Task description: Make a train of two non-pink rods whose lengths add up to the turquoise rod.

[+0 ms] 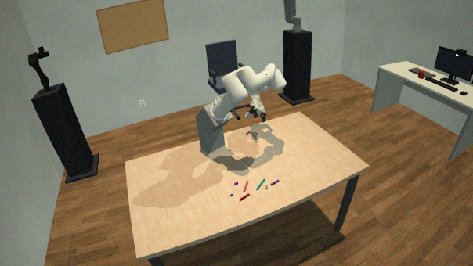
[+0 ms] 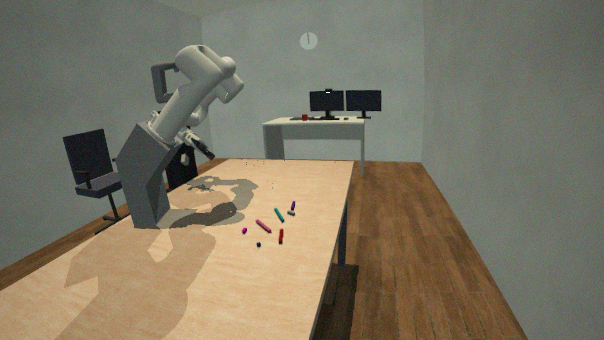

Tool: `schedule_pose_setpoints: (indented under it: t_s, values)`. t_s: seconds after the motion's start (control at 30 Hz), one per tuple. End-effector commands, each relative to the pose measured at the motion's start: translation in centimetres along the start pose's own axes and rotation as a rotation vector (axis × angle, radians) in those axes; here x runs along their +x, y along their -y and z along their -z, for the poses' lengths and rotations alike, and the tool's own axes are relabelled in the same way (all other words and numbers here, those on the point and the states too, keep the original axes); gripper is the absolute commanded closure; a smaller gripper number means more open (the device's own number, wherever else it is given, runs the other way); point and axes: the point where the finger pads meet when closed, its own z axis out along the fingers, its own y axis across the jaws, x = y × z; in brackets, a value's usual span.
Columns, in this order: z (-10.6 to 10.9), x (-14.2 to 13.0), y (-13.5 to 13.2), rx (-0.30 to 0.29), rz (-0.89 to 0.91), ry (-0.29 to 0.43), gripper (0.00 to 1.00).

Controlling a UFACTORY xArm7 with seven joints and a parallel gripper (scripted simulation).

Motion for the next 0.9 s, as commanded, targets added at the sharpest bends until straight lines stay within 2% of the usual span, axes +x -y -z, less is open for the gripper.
schedule_pose_setpoints:
  t_s: [0.0, 0.63, 0.77, 0.87]
  values:
    - [0.2, 0.0, 0.0, -0.003, -0.001, -0.002, 0.00]
    - [0.1, -0.1, 0.0, -0.001, -0.001, -0.004, 0.00]
    - [-0.3, -0.2, 0.0, 0.017, -0.005, -0.022, 0.00]
    - [-1.2, -0.5, -0.1, 0.051, -0.014, -0.057, 0.00]
